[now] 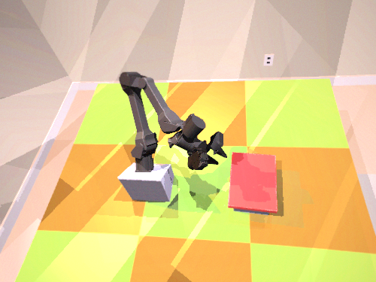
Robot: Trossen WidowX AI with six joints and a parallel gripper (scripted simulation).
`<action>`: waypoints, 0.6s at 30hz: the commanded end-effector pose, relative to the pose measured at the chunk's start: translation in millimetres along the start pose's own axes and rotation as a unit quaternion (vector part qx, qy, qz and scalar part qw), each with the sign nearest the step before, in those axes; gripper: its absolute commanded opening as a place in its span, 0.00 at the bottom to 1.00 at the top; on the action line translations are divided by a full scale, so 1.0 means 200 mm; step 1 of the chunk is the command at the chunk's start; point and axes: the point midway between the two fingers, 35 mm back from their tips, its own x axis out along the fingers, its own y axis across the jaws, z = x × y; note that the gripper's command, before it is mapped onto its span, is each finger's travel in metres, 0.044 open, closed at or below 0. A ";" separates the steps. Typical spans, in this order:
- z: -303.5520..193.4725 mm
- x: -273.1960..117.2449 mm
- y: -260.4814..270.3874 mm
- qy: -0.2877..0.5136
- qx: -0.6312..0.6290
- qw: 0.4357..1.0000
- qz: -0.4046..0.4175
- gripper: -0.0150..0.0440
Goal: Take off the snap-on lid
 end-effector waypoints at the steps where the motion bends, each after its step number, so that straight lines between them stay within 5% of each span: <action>1: 0.10 -0.06 -0.03 -0.001 0.088 0.996 0.004 0.65; 14: 0.10 -0.06 -0.04 -0.001 0.092 0.996 0.005 0.65; 18: 0.09 0.08 -0.17 -0.002 0.091 0.996 0.003 0.65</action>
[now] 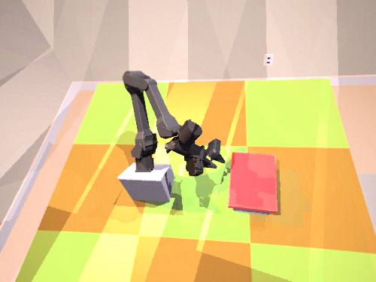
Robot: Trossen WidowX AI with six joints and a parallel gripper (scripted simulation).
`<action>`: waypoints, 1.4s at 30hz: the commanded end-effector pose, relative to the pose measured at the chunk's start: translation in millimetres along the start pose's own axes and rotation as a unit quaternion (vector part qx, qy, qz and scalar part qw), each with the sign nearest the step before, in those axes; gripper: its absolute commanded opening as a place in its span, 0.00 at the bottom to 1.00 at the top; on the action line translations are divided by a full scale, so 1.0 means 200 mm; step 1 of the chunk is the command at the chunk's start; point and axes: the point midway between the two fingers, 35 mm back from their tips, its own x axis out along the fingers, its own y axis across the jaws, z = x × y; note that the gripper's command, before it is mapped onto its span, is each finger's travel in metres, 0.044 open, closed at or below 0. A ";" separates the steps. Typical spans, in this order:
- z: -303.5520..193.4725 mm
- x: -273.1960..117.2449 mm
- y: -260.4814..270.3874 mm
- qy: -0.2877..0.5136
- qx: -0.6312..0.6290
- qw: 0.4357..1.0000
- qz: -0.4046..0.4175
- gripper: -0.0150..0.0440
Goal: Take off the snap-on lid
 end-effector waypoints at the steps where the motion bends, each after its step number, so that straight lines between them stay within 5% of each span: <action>1: 0.01 0.12 -0.17 -0.001 0.012 1.000 -0.009 0.65; 42: -0.01 0.38 -0.23 0.000 0.012 1.000 -0.008 0.65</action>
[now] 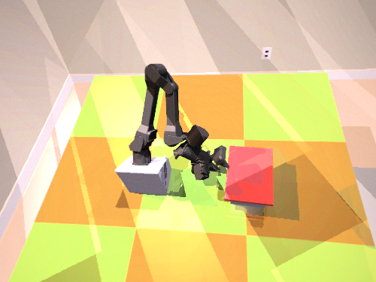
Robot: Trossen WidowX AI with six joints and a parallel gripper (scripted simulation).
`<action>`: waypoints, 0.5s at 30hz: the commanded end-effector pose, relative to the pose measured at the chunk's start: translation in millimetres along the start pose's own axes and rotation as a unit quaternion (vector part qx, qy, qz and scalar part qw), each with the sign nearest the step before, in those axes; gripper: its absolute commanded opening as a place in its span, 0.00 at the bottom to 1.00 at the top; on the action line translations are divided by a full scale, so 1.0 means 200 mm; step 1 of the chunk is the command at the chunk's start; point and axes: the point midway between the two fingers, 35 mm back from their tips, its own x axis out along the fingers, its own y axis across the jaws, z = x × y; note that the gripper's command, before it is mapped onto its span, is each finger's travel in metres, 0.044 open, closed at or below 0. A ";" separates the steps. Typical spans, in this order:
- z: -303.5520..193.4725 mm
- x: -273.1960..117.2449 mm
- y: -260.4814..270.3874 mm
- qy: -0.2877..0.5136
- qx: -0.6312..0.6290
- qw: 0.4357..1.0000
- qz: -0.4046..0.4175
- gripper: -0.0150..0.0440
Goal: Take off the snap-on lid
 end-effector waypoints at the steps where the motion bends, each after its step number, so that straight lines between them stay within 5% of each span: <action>1: 0.00 0.04 0.00 -0.001 0.002 1.000 0.002 0.65; 15: 0.00 0.15 -0.01 0.001 0.003 1.000 0.004 0.65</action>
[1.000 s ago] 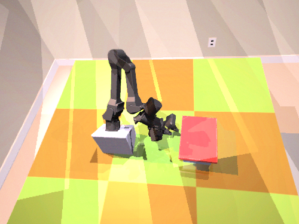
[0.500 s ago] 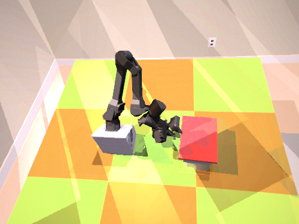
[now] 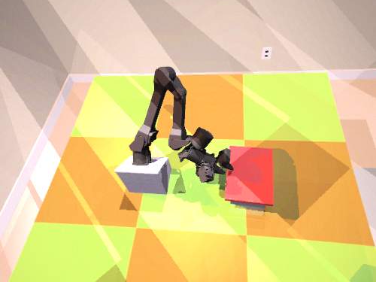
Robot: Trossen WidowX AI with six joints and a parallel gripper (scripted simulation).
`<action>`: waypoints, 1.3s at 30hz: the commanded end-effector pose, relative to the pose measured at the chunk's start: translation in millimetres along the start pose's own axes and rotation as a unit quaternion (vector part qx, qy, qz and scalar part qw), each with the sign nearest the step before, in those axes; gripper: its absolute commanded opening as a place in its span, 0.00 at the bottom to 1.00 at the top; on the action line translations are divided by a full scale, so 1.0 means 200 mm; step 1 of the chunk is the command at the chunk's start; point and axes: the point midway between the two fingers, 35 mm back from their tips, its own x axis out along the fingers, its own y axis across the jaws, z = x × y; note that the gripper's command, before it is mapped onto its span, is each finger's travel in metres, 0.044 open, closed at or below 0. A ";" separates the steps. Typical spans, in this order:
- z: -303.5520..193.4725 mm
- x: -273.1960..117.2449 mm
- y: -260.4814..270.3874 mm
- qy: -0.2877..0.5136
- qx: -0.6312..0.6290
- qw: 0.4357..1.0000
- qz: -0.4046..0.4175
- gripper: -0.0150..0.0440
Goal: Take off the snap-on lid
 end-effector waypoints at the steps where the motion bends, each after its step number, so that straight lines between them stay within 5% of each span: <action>1: 0.00 0.03 0.00 0.000 0.002 1.000 0.002 0.65; 5: 0.00 0.04 0.00 0.000 0.002 1.000 0.002 0.52; 15: 0.00 0.04 0.00 0.000 0.002 1.000 0.002 0.41; 19: 0.00 0.04 0.00 0.000 0.002 1.000 0.002 0.25; 39: 0.00 0.02 0.02 0.000 0.000 1.000 0.003 0.25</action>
